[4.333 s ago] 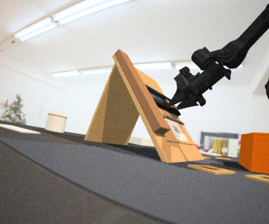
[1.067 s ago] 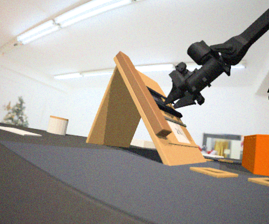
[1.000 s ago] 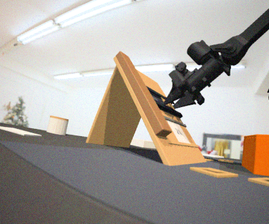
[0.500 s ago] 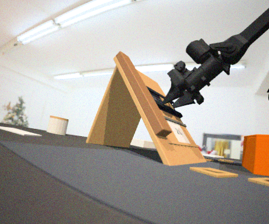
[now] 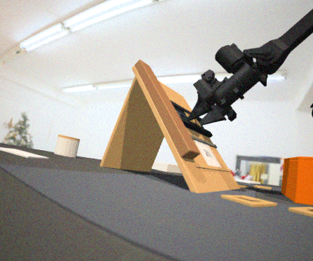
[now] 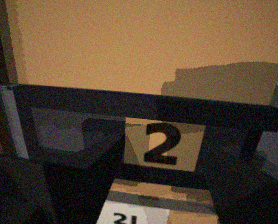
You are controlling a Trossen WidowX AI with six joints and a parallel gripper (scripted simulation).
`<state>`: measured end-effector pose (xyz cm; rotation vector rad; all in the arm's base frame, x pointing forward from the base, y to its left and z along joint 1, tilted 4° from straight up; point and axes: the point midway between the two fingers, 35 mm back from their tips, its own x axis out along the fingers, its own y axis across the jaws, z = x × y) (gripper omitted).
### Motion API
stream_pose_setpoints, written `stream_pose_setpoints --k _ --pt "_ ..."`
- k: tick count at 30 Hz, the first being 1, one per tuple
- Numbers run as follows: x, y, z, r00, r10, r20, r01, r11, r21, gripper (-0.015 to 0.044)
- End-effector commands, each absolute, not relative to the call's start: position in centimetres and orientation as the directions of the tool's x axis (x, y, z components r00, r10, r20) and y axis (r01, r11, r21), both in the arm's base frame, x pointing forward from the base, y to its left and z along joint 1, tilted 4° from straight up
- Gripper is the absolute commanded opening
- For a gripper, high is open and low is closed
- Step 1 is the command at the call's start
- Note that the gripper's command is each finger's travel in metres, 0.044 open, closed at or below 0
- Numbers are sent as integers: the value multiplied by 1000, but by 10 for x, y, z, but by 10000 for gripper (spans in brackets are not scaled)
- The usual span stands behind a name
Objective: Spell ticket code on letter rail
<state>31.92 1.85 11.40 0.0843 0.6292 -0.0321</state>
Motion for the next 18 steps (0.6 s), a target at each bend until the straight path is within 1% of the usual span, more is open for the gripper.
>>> stream_pose_setpoints --k 1,18 --pt "319 21 114 808 -6 -589 60 996 71 0" --pt "320 29 115 808 -6 -589 60 996 72 0"
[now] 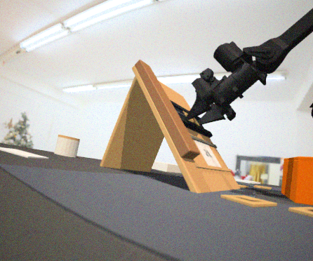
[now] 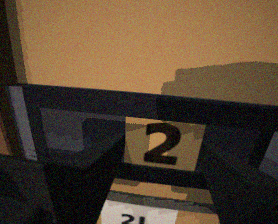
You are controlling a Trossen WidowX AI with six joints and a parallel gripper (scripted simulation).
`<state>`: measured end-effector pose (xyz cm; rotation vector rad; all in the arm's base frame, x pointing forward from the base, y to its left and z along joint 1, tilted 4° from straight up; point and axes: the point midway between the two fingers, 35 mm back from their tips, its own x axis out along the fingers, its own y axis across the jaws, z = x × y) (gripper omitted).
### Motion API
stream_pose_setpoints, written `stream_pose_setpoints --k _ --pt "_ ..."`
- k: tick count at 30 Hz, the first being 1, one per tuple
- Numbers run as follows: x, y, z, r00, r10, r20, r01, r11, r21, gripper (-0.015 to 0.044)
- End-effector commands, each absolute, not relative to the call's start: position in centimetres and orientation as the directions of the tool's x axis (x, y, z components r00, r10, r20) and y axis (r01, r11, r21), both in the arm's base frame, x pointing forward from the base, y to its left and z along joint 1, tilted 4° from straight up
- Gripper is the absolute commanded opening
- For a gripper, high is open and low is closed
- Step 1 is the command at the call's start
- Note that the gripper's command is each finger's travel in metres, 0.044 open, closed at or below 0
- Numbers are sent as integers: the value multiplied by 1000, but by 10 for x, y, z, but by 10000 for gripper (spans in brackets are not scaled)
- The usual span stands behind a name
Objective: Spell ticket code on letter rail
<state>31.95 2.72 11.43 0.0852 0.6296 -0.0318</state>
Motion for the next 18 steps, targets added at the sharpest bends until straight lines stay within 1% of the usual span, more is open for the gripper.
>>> stream_pose_setpoints --k 1,18 --pt "320 30 115 808 -6 -589 60 996 72 0" --pt "320 38 116 808 -5 -589 60 996 73 0"
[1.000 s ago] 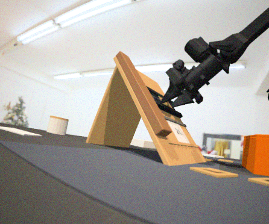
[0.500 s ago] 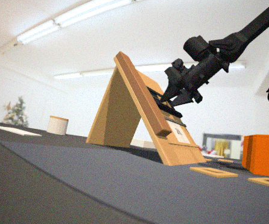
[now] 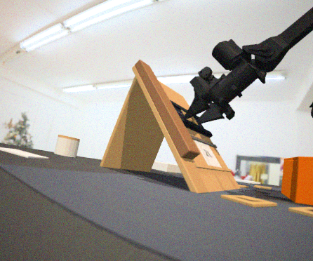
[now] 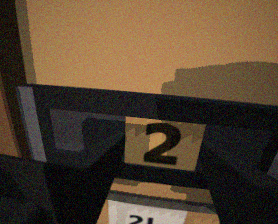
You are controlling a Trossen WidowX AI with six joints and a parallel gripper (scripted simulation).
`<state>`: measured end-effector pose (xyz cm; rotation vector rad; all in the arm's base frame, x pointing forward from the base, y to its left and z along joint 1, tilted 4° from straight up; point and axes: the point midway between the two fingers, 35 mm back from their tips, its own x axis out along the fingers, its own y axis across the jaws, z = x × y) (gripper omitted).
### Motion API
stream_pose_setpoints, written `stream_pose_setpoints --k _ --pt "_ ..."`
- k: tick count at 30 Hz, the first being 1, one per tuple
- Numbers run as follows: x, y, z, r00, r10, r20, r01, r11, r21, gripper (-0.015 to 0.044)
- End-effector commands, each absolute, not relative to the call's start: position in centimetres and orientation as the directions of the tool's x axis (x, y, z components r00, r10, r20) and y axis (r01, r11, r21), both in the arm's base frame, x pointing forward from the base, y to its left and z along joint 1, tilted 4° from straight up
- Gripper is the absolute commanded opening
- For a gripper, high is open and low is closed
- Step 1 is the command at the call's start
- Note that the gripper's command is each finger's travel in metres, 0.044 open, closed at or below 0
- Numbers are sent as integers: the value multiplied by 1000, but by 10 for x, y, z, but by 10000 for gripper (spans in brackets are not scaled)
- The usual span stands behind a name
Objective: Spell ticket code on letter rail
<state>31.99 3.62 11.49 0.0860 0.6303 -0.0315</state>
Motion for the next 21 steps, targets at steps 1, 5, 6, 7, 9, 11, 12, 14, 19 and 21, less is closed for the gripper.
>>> stream_pose_setpoints --k 1,5,6,7,9,11,12,14,19,21 --pt "320 39 116 808 -5 -589 60 996 73 0" --pt "321 41 116 808 -5 -589 60 996 73 0" --pt "321 41 116 808 -5 -589 60 996 73 0" --pt "321 42 116 808 -5 -589 60 996 73 0" --pt "321 43 116 808 -5 -589 60 996 73 0" --pt "321 44 116 808 -5 -589 60 996 73 0" --pt "321 44 116 808 -5 -589 60 996 73 0" --pt "321 45 117 808 -5 -589 60 996 73 0" --pt "321 48 117 808 -5 -589 60 996 74 0" --pt "321 49 117 808 -5 -589 60 995 74 0"
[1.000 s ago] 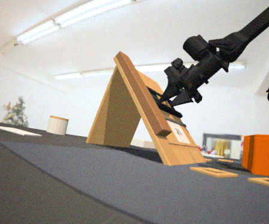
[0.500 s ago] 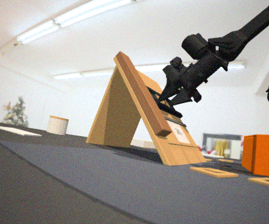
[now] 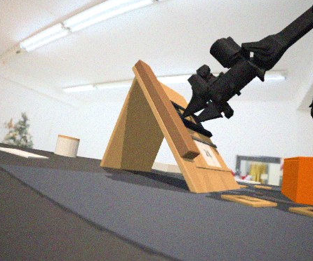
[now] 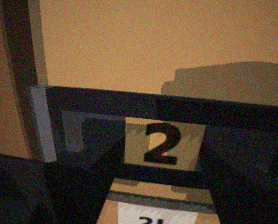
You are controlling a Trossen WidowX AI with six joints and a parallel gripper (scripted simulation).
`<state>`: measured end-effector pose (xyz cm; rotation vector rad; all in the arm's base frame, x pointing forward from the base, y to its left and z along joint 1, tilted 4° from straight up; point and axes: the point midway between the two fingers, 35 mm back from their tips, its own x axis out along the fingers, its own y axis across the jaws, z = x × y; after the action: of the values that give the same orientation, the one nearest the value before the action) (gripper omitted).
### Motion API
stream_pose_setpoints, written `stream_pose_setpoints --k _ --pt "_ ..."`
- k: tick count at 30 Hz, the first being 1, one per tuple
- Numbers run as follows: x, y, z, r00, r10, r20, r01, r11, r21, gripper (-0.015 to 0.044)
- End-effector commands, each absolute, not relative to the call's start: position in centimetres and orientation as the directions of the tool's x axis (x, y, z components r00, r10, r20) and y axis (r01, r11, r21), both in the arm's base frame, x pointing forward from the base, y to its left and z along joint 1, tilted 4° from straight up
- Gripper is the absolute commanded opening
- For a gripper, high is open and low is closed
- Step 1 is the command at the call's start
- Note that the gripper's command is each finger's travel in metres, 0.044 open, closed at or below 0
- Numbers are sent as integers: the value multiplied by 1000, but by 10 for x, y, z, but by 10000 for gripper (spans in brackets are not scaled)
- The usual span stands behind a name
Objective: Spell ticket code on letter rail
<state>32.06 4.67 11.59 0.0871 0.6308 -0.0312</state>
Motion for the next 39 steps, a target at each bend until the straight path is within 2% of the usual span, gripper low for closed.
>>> stream_pose_setpoints --k 1,39 --pt "321 49 117 808 -5 -589 60 995 74 0" --pt "322 69 118 808 -3 -589 59 995 76 0"
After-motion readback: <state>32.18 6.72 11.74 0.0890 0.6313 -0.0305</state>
